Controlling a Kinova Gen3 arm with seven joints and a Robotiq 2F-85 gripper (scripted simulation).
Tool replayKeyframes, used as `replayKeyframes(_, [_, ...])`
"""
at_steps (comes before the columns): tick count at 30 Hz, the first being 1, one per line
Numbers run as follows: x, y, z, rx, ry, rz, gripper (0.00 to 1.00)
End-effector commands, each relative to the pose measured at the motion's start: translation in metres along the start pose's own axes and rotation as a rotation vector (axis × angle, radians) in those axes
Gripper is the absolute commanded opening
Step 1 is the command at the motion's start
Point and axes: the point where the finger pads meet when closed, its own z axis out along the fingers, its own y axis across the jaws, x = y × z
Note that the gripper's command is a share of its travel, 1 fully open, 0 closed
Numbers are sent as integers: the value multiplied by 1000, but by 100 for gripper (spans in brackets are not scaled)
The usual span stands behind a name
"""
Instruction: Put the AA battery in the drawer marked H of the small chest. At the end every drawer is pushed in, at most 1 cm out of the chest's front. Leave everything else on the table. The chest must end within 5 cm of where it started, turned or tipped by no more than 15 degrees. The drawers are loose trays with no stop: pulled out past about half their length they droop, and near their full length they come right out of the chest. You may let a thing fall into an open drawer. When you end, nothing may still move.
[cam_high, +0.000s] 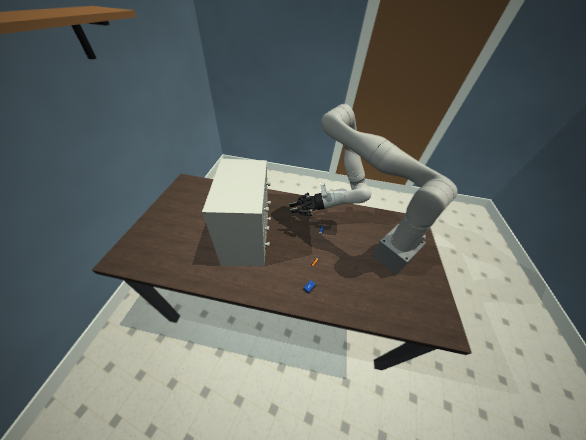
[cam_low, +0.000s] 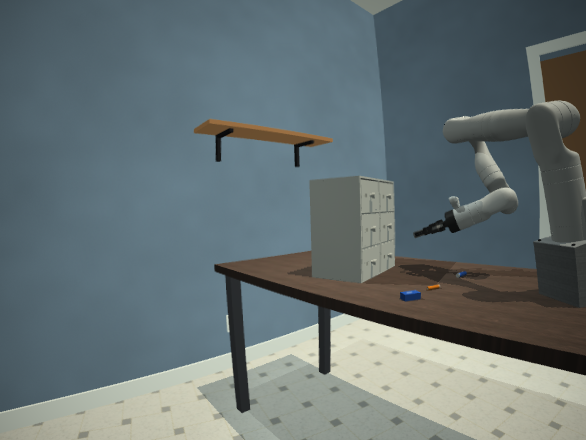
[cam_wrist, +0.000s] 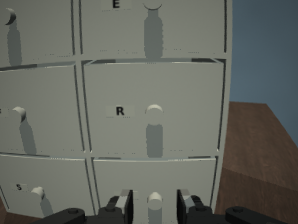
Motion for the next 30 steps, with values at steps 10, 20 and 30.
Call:
replayKeyframes(10, [-7, 0, 13, 0, 1, -1, 33])
replayKeyframes(20, [-33, 0, 56, 0, 1, -1, 33])
replayKeyframes(30, [-49, 0, 83, 0, 1, -1, 33])
